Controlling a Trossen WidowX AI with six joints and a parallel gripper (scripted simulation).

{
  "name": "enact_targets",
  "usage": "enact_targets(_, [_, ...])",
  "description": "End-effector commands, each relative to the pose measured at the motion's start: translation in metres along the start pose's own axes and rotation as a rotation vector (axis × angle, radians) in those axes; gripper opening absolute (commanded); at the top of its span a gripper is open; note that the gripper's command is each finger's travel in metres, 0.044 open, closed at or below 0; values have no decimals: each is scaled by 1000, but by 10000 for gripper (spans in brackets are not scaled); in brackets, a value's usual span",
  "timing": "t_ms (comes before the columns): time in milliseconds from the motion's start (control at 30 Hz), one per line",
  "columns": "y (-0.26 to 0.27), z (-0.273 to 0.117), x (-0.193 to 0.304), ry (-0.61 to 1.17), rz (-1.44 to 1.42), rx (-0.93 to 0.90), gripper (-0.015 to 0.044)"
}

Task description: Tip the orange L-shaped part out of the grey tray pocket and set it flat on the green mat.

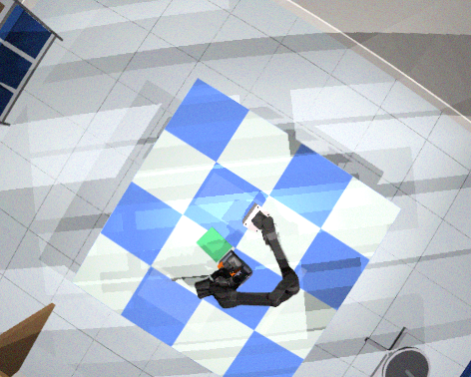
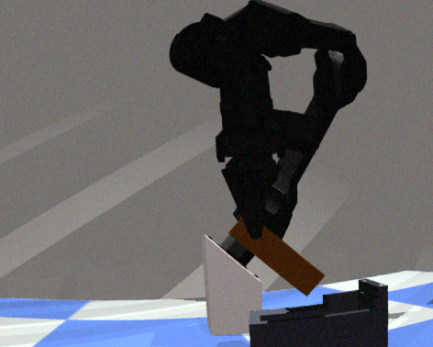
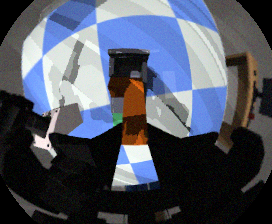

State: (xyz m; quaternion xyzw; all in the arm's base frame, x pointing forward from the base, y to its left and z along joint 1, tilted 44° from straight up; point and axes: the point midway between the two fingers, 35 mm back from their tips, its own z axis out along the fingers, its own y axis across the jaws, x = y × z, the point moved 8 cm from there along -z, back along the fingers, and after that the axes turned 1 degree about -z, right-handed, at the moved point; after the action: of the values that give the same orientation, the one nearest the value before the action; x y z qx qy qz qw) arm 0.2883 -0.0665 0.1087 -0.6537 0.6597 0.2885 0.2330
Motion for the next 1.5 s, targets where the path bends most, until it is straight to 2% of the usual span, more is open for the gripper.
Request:
enact_targets(0, [3,1,22,2,0,-2,0])
enact_targets(700, [14,0,113,8,0,-1,0])
enact_targets(1467, [14,26,114,7,-1,-1,0])
